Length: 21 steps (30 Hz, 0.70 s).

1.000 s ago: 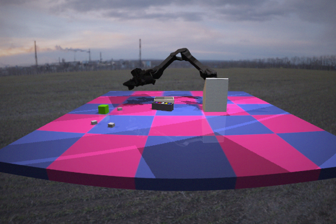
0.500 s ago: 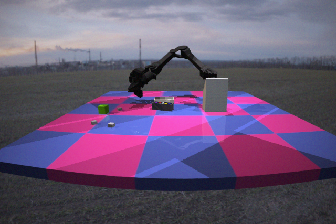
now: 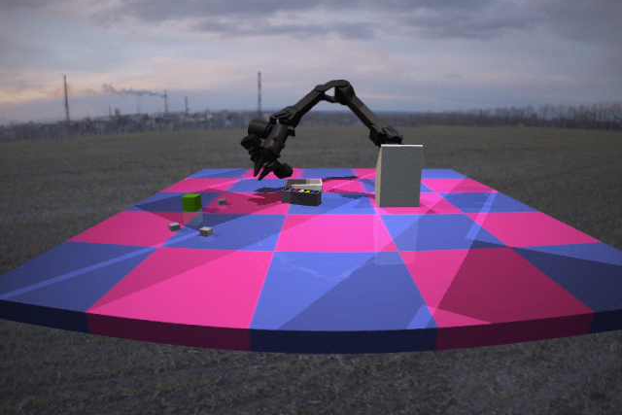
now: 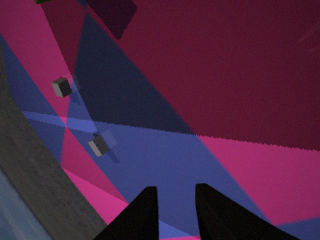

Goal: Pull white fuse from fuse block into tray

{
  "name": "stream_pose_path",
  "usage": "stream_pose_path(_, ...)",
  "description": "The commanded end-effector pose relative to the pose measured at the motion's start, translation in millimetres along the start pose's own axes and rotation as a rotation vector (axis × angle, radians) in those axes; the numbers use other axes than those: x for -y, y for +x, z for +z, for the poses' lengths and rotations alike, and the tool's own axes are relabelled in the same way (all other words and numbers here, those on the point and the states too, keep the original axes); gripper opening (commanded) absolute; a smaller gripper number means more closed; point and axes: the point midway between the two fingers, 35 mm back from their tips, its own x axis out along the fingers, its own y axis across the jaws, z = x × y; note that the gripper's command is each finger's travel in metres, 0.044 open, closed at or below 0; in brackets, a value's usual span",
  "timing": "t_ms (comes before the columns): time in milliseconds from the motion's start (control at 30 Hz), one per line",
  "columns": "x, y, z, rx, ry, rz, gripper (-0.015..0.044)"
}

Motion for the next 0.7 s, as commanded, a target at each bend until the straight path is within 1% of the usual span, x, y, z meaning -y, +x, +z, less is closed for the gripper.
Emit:
stream_pose_path(0,56,-12,-55,0.203,0.614,-0.426,0.0074)
stream_pose_path(200,71,-27,-67,0.395,0.760,-0.529,0.0074)
stream_pose_path(367,79,-39,-71,0.555,0.891,-0.544,0.0074)
stream_pose_path(500,82,-48,-73,0.681,0.998,-0.522,0.0074)
stream_pose_path(667,83,-50,-74,0.707,1.026,-0.513,0.0074)
